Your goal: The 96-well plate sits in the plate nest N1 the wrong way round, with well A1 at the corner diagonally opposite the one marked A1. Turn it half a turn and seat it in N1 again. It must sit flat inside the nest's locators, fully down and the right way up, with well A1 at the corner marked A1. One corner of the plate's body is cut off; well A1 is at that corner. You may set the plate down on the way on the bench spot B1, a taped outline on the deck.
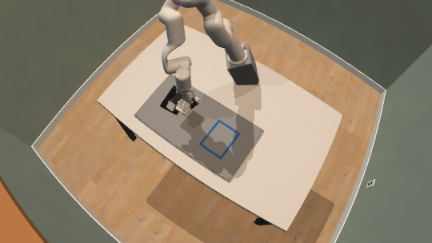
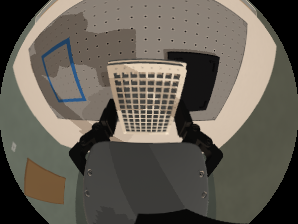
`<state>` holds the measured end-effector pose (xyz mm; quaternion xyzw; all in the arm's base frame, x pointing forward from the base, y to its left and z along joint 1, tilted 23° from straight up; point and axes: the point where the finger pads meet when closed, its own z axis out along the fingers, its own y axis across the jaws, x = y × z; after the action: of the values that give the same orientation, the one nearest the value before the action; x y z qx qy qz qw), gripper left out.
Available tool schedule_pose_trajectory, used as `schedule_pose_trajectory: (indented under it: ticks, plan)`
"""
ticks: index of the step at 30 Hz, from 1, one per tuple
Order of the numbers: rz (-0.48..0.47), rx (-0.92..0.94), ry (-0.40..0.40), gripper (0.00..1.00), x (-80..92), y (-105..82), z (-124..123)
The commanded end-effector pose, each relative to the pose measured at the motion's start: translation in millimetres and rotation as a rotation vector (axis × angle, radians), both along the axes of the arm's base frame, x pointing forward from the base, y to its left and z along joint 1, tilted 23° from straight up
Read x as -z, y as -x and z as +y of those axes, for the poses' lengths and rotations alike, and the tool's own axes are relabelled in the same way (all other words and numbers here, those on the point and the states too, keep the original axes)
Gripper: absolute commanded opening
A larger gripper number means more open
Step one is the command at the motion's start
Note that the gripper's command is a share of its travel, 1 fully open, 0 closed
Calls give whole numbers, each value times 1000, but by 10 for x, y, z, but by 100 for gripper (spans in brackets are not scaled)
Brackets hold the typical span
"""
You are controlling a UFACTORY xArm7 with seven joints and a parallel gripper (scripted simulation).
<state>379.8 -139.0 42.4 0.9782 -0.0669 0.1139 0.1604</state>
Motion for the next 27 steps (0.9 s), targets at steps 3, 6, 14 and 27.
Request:
schedule_pose_trajectory:
  ticks: [3,6,14,27]
  plan:
    - [-6,0,6,0,49,-62,156]
    - [-6,0,6,0,80,-90,248]
    - [-6,0,6,0,161,-167,491]
    - [-6,0,6,0,271,-271,827]
